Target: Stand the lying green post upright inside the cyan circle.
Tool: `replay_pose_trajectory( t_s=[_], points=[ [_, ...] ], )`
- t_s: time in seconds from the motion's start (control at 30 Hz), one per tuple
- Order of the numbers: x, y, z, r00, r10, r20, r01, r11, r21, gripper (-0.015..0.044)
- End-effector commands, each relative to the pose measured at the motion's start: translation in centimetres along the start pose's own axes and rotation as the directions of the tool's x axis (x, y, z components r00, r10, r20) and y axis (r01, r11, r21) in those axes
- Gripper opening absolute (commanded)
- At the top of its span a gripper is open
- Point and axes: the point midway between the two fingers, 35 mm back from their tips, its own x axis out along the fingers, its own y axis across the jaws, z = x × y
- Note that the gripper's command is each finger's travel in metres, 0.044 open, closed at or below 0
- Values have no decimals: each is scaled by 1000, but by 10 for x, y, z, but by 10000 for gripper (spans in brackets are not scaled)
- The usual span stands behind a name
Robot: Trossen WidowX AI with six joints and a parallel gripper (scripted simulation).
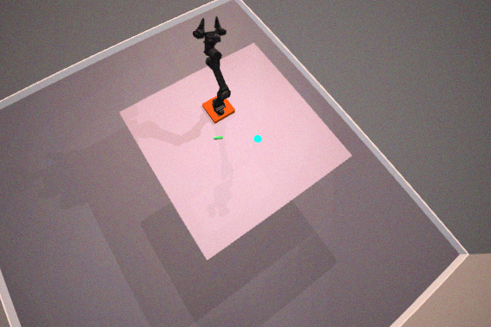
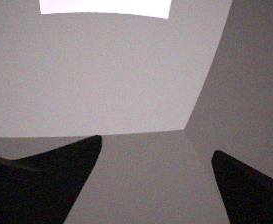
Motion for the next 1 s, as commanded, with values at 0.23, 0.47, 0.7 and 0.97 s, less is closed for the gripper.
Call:
replay_pose_trajectory(
  t_s=[0.23, 0.47, 0.7, 0.97],
  points=[
    [1, -28, -17, 996, -81, -20, 73, 962, -264, 233],
    [0, -70, -43, 978, -194, -70, 129, 838, -530, 233],
    [-6, -122, -57, 938, -334, -91, 159, 650, -743, 233],
    [-24, -189, -56, 859, -507, -71, 156, 391, -907, 233]
  ],
)
